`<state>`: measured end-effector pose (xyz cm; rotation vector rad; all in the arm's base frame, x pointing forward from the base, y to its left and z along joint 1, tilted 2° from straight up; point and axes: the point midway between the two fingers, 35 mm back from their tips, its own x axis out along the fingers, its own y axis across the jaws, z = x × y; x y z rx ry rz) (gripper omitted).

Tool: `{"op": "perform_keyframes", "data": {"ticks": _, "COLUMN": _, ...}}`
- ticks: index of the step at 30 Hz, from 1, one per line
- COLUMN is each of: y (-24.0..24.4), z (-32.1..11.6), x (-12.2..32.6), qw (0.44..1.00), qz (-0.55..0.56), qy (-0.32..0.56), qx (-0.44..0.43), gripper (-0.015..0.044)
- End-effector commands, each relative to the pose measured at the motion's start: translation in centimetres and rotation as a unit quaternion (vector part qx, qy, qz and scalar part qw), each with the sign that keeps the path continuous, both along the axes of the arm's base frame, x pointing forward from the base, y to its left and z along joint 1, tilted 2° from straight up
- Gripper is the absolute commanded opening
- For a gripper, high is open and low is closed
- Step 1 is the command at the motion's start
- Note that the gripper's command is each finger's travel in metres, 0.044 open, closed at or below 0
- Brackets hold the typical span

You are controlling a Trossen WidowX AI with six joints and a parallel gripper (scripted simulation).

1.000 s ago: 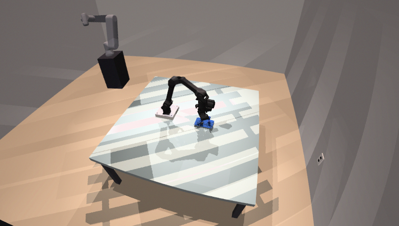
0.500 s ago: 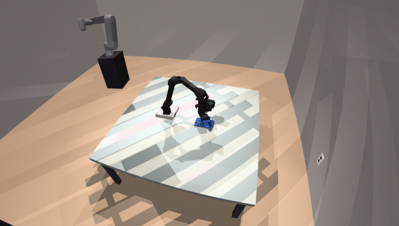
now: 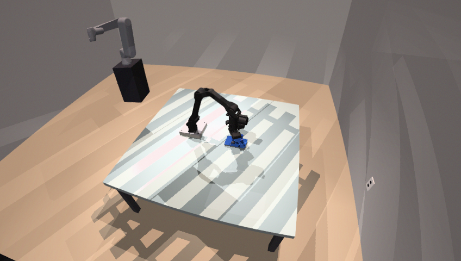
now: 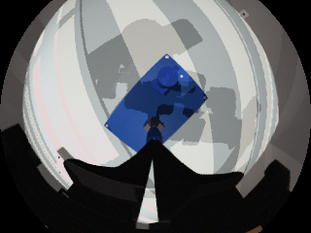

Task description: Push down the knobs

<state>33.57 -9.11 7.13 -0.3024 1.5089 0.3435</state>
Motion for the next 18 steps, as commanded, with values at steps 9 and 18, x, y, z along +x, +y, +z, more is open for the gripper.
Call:
{"op": "perform_keyframes", "data": {"ticks": 9, "y": -0.04, "z": -0.83, "x": 0.12, "qw": 1.0, "qz": 0.0, "qy": 0.003, "qx": 0.0, "gripper": 0.0}}
{"op": "perform_keyframes", "data": {"ticks": 18, "y": -0.04, "z": -1.06, "x": 0.12, "qw": 1.0, "qz": 0.0, "qy": 0.003, "qx": 0.0, "gripper": 0.0}}
